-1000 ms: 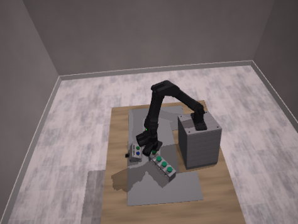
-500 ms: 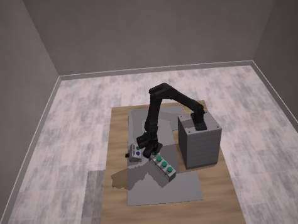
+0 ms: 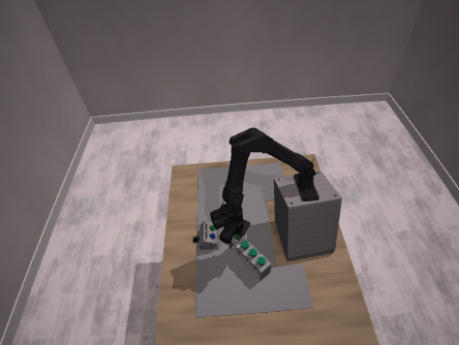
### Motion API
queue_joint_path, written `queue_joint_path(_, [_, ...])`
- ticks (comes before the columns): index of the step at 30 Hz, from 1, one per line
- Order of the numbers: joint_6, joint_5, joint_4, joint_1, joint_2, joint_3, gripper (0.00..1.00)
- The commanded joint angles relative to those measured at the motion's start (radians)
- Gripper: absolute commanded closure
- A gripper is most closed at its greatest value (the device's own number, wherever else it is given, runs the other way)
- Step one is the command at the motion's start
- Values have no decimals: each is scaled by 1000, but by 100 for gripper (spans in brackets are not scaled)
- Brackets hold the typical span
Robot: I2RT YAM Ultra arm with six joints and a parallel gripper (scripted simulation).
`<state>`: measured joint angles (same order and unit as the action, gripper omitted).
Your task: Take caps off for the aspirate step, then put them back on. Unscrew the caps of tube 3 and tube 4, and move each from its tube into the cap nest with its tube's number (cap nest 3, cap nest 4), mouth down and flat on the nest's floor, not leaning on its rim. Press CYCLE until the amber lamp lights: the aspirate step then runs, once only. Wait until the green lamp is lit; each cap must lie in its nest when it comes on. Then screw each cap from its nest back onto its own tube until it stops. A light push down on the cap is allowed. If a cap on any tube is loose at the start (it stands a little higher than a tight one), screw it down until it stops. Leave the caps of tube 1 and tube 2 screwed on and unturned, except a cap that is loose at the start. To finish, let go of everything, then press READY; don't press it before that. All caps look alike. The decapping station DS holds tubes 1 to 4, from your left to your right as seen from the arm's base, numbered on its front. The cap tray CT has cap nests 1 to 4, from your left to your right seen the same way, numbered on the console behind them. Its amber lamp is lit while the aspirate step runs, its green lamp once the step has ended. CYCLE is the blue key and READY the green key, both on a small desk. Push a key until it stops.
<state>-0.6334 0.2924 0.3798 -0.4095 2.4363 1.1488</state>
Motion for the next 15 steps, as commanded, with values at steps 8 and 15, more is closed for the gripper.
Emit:
queue_joint_path(8, [1,-1,6,-4,-7,20,100])
queue_joint_path(15, [1,-1,7,-4,-7,22,100])
